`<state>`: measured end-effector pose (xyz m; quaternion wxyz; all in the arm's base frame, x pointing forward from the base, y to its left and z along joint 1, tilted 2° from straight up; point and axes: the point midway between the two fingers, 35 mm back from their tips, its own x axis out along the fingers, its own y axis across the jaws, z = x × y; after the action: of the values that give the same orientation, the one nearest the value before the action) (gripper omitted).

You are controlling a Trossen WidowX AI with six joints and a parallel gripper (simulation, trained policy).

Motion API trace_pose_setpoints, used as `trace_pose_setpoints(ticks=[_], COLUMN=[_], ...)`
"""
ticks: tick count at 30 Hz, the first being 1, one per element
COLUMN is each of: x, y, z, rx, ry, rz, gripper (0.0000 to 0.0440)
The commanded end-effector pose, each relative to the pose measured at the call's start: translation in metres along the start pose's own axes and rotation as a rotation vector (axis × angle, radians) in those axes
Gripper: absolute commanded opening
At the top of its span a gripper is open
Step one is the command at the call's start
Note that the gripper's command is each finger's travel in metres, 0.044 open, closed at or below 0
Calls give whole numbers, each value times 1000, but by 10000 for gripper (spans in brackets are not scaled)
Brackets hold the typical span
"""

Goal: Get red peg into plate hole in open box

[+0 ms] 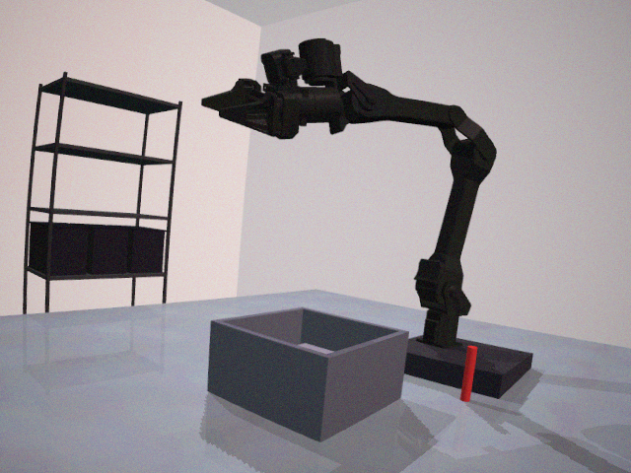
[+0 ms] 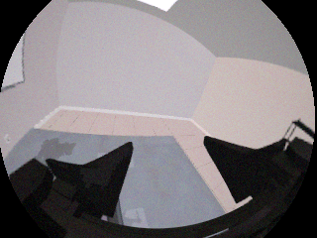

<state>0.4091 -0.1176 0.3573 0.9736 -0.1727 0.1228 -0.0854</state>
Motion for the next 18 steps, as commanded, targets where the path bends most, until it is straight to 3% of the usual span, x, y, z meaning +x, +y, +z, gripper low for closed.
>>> trace_pose_setpoints(ticks=[1,18], x=[-1,-41], y=[17,130], z=[-13,-81], rx=[61,394], ry=[65,506], rz=[31,189], gripper=[440,440])
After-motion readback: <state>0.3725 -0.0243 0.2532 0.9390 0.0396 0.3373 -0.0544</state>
